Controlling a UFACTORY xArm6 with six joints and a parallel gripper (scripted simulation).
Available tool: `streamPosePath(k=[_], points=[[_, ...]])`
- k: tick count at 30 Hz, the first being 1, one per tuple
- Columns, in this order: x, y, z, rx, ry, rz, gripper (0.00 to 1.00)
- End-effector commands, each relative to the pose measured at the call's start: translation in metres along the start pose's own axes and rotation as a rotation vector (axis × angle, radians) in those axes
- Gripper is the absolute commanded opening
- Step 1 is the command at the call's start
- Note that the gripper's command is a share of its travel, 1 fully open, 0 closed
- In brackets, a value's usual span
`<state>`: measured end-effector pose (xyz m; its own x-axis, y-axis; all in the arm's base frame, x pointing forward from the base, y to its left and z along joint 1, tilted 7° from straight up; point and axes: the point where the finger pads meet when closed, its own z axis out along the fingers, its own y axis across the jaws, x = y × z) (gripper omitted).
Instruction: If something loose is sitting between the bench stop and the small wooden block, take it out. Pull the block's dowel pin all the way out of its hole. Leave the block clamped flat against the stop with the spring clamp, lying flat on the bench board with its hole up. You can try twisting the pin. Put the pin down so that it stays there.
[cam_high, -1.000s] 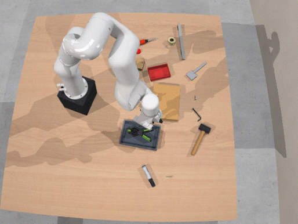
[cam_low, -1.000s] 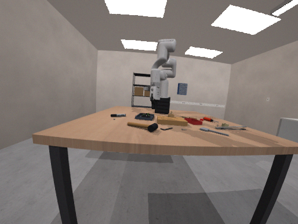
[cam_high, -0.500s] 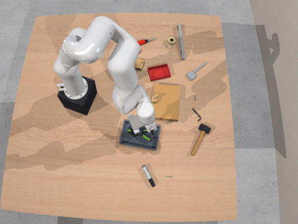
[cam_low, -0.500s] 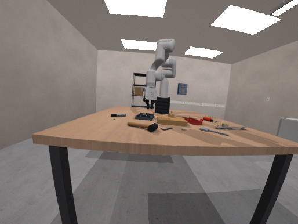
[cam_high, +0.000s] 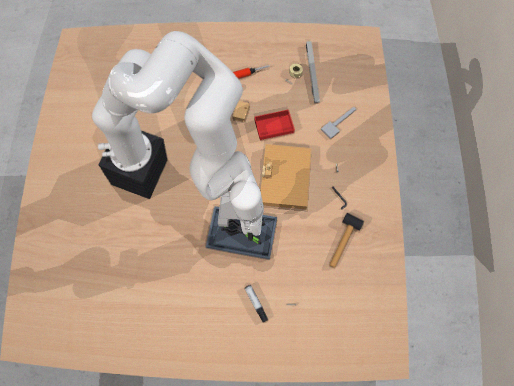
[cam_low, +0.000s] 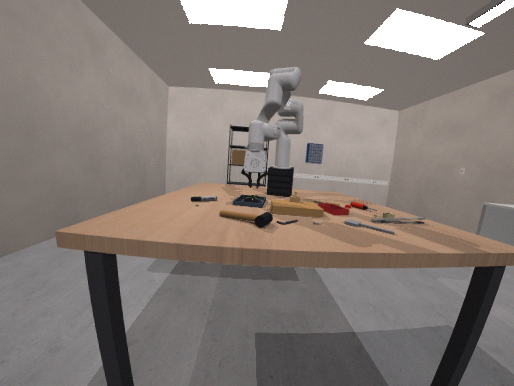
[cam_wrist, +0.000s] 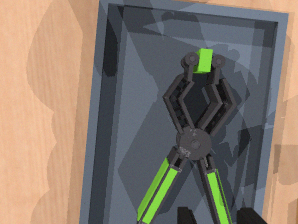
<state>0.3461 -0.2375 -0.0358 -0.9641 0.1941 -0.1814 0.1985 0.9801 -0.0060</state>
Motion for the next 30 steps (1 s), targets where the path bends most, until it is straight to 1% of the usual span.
streamPosePath(k=[1,12,13,30], points=[[-0.0002,-0.004,-0.0007,0.028,0.054,0.067,0.28],[0.0006,-0.0057,-0.0006,0.03,0.054,0.096,0.28],[0.0006,-0.0057,-0.0006,0.03,0.054,0.096,0.77],[0.0006,-0.0057,-0.0006,0.03,0.054,0.096,0.77]])
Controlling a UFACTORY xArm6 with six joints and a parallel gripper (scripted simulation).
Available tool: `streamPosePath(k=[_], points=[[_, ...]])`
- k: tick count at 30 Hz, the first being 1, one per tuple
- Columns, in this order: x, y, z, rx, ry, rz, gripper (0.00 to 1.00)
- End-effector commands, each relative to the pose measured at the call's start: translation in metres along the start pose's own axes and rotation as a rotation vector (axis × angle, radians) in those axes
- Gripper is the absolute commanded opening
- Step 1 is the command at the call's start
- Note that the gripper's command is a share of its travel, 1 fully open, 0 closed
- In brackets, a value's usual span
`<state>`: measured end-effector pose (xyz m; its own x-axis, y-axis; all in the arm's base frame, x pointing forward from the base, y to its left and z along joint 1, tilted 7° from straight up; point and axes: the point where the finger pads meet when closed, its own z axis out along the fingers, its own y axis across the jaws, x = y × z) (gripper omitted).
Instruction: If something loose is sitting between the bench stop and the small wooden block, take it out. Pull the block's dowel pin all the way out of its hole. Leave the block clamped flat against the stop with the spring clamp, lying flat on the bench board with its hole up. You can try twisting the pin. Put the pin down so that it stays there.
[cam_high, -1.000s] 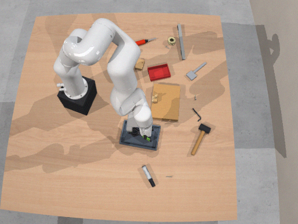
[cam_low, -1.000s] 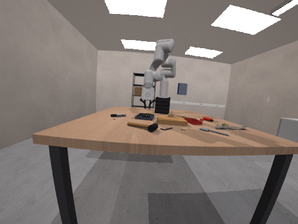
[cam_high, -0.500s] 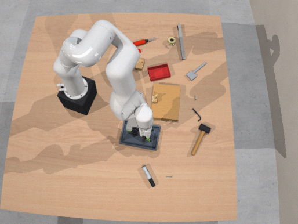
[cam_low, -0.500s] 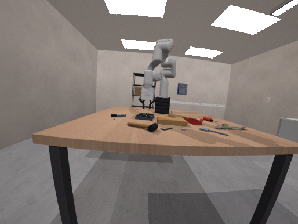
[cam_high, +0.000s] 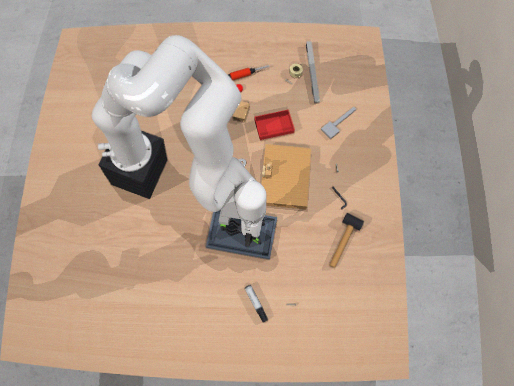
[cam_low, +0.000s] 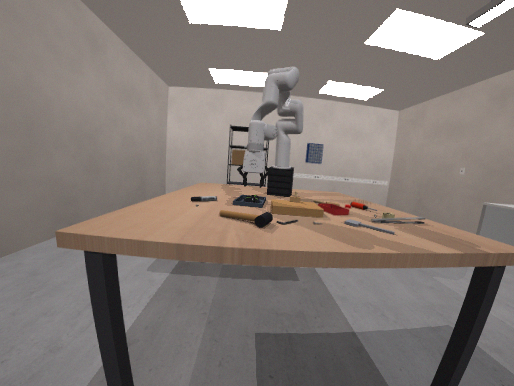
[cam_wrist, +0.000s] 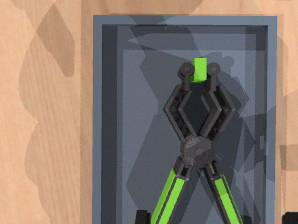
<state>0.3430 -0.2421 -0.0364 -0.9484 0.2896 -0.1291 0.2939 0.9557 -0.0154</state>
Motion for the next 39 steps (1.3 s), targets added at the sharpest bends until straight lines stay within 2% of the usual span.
streamPosePath(k=[1,25,39], points=[[-0.0016,-0.0004,-0.001,0.005,0.0,0.0,0.77],[-0.0016,-0.0004,-0.0005,0.005,0.0,0.0,0.77],[-0.0018,-0.0003,0.0068,0.007,0.001,0.001,0.77]])
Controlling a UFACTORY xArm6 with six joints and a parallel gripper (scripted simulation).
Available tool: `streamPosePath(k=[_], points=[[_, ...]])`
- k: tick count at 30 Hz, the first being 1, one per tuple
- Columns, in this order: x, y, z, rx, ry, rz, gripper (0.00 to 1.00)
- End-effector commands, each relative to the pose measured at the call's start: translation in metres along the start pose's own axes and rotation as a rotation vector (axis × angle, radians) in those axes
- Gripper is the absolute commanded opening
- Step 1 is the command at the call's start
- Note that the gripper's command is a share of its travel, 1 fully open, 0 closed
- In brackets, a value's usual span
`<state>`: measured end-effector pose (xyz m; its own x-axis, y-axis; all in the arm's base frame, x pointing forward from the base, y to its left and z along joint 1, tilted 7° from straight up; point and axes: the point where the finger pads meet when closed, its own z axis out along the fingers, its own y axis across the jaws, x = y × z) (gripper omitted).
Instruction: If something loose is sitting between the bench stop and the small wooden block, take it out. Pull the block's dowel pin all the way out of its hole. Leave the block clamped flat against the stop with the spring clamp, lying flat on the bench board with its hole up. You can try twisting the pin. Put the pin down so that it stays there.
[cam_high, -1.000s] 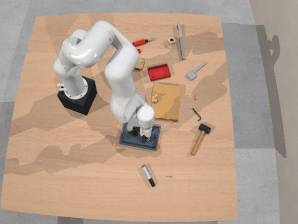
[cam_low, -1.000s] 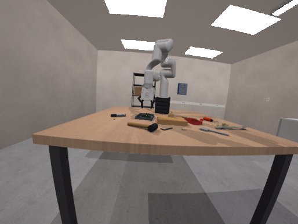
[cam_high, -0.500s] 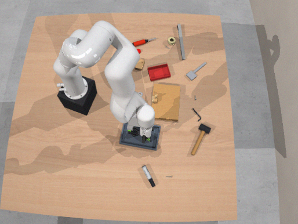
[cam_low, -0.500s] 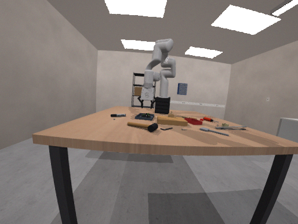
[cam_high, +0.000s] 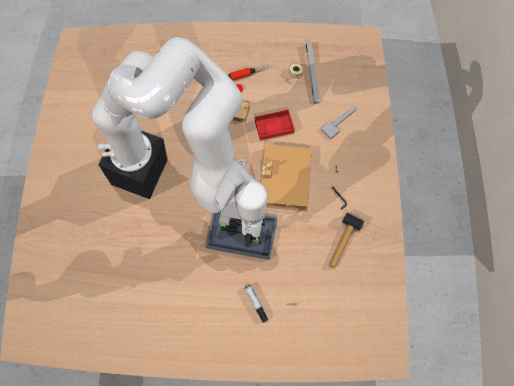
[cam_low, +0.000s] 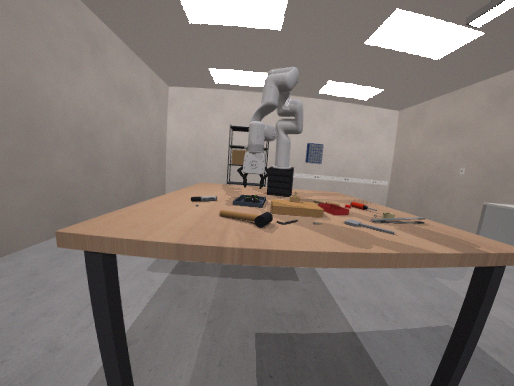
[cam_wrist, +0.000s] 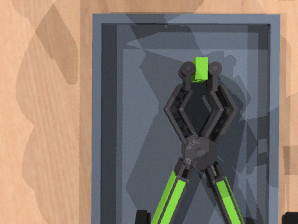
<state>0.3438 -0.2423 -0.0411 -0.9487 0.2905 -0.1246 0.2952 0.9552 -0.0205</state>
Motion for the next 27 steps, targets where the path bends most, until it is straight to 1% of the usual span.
streamPosePath(k=[1,12,27], points=[[-0.002,0.0,0.003,0.001,-0.003,0.0,0.77],[-0.002,0.0,0.017,0.001,-0.003,0.0,0.77],[-0.002,0.0,0.029,0.001,-0.003,0.0,0.77]])
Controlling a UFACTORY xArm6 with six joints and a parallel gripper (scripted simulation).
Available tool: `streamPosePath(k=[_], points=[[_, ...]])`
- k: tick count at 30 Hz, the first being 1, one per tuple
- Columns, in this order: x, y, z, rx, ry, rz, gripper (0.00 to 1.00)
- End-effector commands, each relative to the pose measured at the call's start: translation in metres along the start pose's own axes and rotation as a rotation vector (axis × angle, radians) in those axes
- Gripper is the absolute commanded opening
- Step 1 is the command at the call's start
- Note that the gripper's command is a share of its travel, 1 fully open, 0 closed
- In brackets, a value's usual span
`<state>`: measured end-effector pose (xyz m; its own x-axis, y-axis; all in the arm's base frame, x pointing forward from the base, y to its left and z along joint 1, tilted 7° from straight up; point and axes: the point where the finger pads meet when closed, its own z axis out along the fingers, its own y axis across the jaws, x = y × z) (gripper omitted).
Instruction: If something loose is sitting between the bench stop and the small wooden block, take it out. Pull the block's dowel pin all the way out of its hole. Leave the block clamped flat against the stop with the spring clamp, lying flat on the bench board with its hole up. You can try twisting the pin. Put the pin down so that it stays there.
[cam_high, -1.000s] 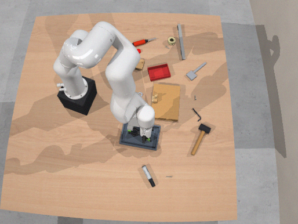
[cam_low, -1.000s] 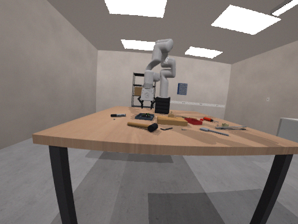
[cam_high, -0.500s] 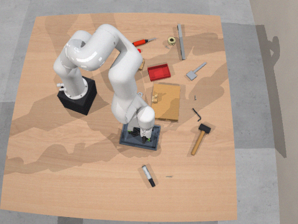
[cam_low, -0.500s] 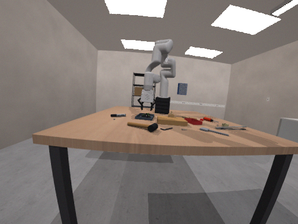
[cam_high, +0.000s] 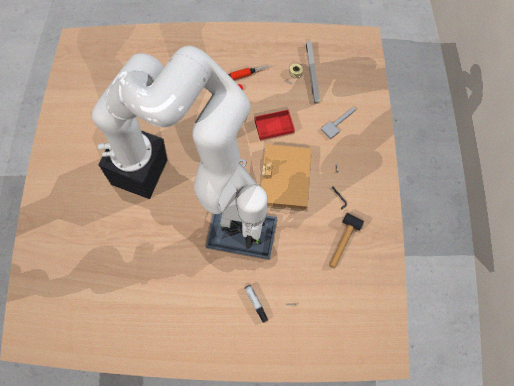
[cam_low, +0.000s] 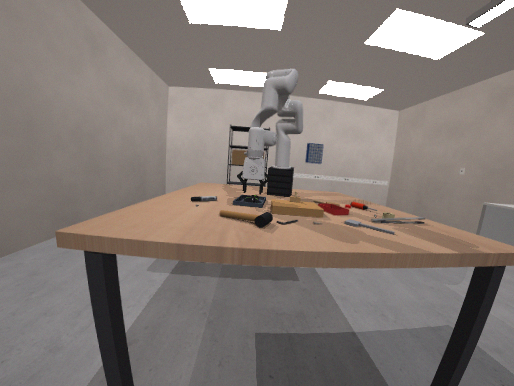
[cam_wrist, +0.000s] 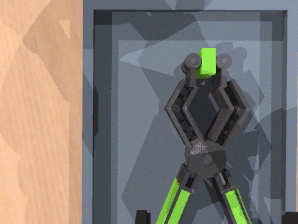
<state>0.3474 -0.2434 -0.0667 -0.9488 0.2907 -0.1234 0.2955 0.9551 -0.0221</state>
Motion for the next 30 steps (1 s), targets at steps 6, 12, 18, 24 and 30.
streamPosePath(k=[6,12,18,24,30], points=[[-0.0018,-0.0004,0.0044,0.0,-0.004,0.0,0.77],[-0.0018,-0.0003,0.0057,0.0,-0.004,0.0,0.77],[-0.0018,-0.0003,0.0059,0.0,-0.004,0.0,0.77],[-0.0018,-0.0003,0.0059,0.0,-0.004,0.0,0.77],[-0.0018,-0.0003,0.0059,0.0,-0.004,0.0,0.77]])
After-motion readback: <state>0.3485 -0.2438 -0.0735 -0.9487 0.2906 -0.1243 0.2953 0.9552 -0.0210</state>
